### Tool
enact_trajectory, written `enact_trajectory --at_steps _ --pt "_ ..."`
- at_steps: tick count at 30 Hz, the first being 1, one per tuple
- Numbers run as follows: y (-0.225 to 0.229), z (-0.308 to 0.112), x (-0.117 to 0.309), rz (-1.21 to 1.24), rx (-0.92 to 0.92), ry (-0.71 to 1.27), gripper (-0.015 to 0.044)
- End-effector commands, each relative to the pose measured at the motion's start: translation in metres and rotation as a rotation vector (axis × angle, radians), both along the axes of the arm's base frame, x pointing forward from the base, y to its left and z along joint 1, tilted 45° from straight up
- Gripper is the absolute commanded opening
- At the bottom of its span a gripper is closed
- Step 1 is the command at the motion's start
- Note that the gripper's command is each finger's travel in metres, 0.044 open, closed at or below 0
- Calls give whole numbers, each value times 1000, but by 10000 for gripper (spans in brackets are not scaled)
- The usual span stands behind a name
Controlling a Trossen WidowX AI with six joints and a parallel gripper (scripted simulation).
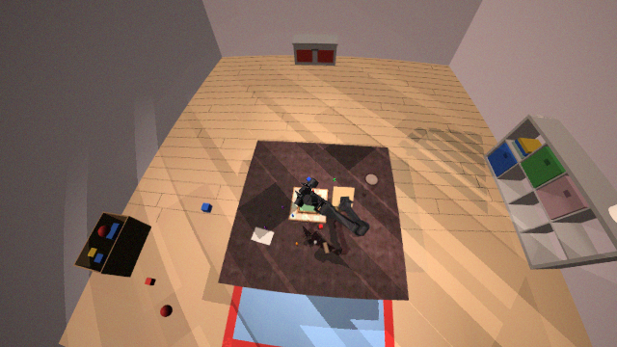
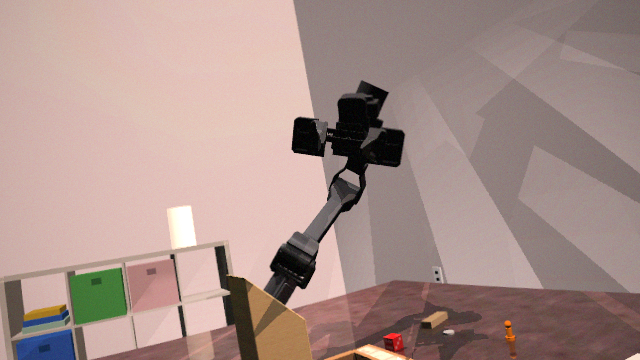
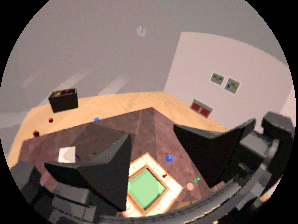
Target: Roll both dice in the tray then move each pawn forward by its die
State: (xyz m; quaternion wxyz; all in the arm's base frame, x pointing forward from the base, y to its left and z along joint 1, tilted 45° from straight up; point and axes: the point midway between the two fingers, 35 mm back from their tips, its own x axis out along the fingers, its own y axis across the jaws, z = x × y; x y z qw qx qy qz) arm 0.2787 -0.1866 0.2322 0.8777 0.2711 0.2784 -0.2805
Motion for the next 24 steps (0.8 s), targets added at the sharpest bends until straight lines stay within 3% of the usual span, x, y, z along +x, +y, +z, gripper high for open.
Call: enact_trajectory --at_steps 1,9,17,24 --pt "51 -28 10 189 89 49 275" --pt "172 -83 -2 615 308 179 275" --pt "278 -122 -67 1014 552 351 275" --pt "305 -126 -86 1123 630 413 275"
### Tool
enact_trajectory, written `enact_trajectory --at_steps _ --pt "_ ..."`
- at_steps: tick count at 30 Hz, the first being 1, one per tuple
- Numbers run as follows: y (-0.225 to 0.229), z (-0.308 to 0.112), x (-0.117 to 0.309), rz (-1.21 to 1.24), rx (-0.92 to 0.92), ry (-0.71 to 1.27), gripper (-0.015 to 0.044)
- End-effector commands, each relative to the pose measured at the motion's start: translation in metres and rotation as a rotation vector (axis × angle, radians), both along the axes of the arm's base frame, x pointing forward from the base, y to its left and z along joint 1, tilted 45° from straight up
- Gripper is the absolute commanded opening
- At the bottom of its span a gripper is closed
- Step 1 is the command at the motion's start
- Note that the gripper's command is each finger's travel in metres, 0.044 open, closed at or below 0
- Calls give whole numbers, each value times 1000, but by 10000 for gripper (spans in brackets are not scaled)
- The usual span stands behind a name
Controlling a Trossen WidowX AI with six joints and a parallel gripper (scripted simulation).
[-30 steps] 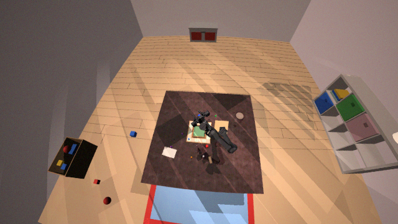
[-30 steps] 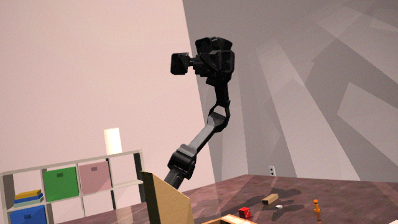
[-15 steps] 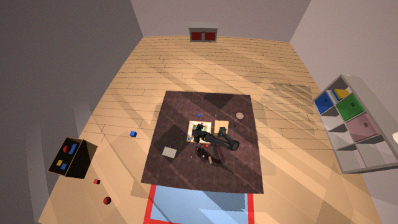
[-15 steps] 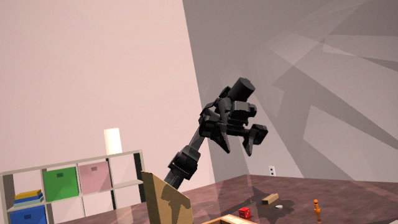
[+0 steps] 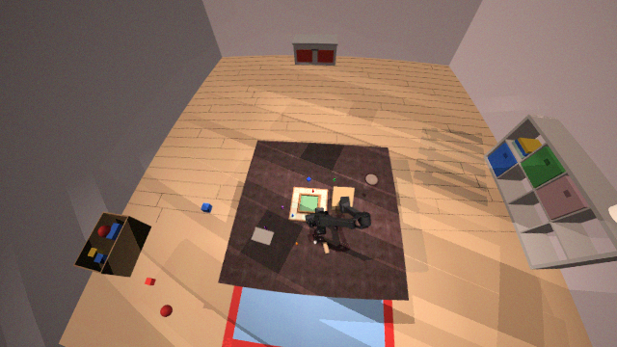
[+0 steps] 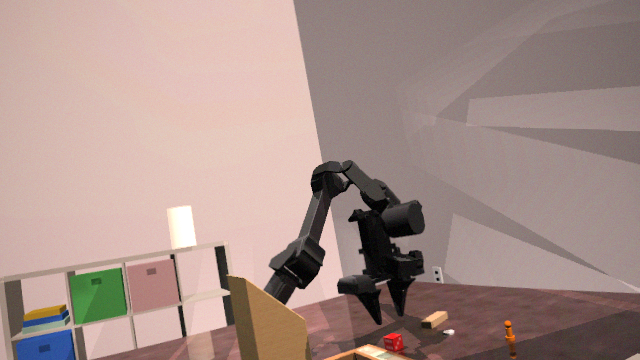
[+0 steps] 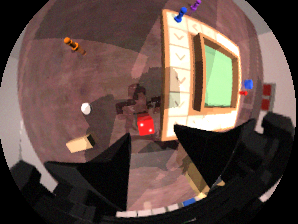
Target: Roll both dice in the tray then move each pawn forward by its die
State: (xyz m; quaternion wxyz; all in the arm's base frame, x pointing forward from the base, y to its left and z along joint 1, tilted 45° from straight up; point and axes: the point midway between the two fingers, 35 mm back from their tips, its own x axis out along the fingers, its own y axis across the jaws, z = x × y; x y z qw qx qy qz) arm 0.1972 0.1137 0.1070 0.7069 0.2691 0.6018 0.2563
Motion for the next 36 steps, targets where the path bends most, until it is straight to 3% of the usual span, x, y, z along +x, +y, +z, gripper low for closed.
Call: enact_trajectory --at_steps 1,33,36 --pt "4 -1 -5 22 14 13 275" --pt "39 -33 -2 22 17 13 275" --pt "39 -33 -2 22 17 13 196"
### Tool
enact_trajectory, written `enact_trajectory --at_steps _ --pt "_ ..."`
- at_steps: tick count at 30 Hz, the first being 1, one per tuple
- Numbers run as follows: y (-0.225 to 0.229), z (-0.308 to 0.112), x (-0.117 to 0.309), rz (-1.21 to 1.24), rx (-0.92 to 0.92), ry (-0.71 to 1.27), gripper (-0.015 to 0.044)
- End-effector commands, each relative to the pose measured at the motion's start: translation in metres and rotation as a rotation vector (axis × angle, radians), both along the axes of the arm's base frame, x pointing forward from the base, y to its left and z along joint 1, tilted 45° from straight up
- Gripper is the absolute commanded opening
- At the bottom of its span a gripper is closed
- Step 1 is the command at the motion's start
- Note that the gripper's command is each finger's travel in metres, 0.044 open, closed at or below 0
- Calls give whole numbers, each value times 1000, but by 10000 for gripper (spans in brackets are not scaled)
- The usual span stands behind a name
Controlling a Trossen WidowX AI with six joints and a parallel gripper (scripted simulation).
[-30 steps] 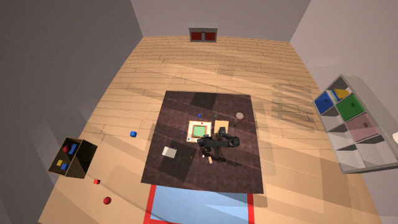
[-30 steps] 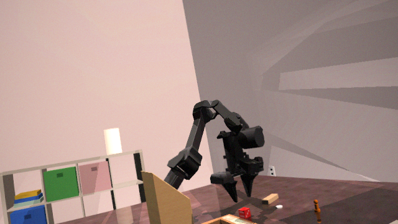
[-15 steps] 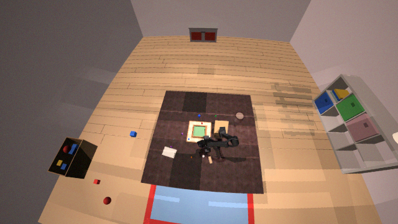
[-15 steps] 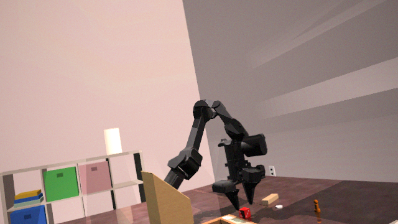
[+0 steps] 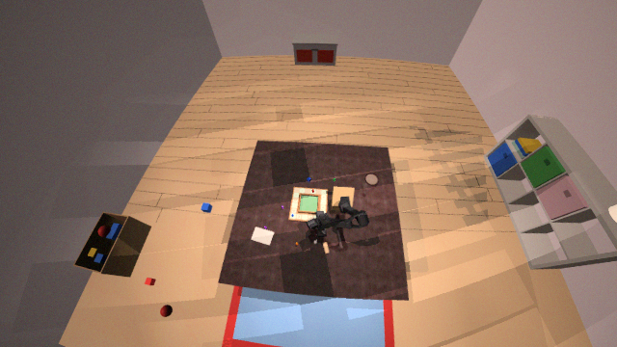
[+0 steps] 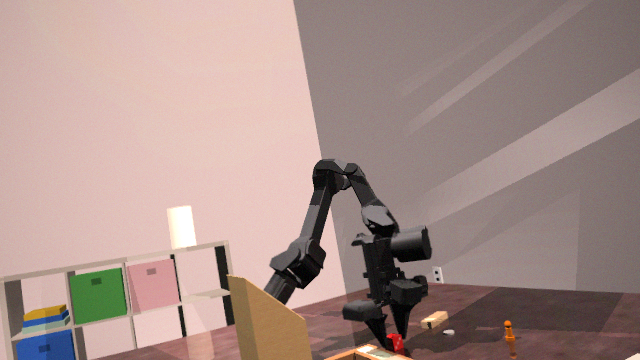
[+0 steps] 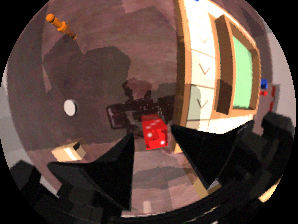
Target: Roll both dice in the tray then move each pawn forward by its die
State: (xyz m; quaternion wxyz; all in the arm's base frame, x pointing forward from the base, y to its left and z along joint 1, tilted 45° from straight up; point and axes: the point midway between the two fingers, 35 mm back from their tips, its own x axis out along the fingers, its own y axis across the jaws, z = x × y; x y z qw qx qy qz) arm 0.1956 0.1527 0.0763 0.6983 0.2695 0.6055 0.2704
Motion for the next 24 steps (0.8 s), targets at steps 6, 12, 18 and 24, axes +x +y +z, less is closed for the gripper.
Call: enact_trajectory --at_steps 6,12,18,24 --pt "0 -2 -1 -4 -4 4 117" --pt "0 -2 -1 -4 -4 4 57" --pt "-16 9 2 -3 -20 5 0" --pt "-36 25 2 -1 -33 7 0"
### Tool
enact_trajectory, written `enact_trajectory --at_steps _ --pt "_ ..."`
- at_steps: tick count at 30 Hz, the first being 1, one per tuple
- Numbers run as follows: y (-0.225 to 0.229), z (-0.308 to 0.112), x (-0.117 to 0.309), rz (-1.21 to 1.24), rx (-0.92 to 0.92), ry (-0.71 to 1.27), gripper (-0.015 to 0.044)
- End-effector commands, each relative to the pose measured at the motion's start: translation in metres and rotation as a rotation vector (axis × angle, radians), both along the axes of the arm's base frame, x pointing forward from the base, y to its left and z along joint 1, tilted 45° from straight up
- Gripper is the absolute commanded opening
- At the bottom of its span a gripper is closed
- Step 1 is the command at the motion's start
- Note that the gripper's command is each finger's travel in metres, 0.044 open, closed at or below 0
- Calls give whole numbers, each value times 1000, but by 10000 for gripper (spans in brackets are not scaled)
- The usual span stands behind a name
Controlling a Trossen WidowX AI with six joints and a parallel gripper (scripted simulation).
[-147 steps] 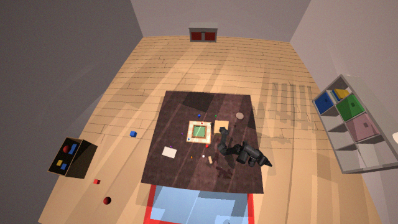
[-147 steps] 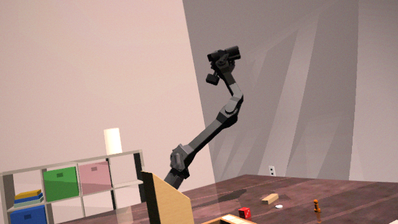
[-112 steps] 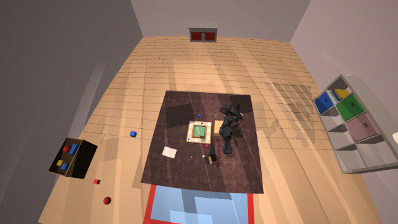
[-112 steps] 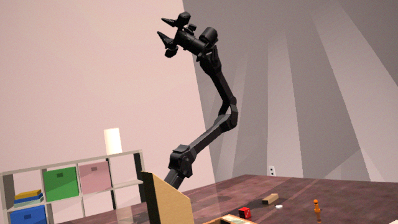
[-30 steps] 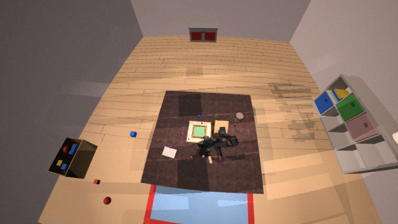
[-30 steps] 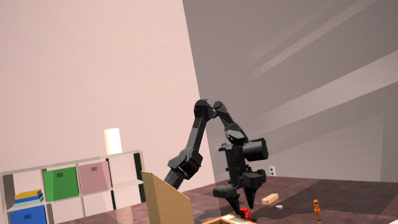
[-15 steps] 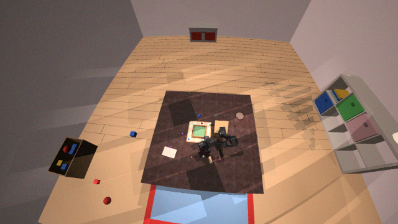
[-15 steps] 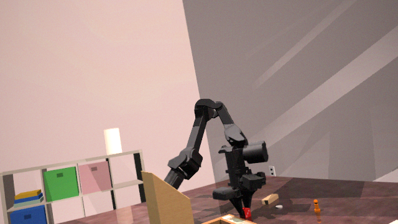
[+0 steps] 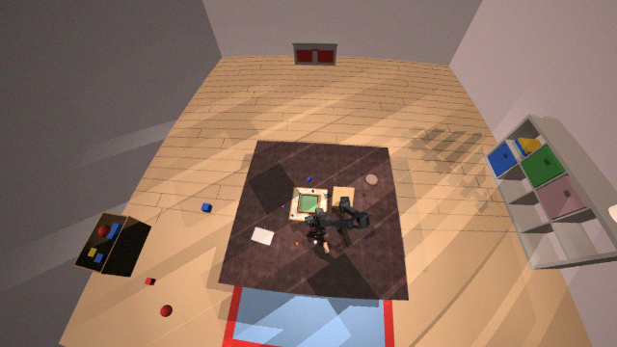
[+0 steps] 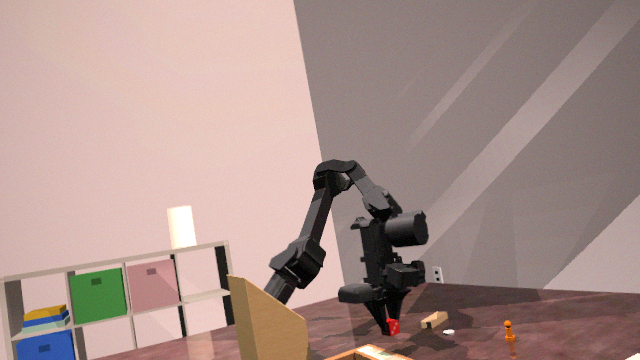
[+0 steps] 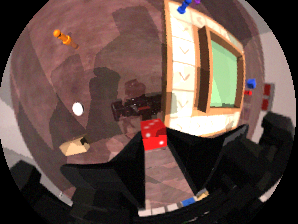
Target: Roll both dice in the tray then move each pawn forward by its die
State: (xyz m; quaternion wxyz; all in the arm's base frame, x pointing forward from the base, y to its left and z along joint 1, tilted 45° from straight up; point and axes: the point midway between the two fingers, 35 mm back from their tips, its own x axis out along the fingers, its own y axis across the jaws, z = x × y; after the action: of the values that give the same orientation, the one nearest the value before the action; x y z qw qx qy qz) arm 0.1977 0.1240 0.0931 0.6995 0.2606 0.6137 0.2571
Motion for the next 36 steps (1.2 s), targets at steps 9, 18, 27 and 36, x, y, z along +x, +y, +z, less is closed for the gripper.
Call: enact_trajectory --at_steps 9,18,27,36 --pt "-35 37 -6 4 2 -2 0" --pt "-55 67 -19 0 24 -5 0" --pt "-69 55 1 -162 44 147 0" --pt "-89 33 25 -386 74 359 0"
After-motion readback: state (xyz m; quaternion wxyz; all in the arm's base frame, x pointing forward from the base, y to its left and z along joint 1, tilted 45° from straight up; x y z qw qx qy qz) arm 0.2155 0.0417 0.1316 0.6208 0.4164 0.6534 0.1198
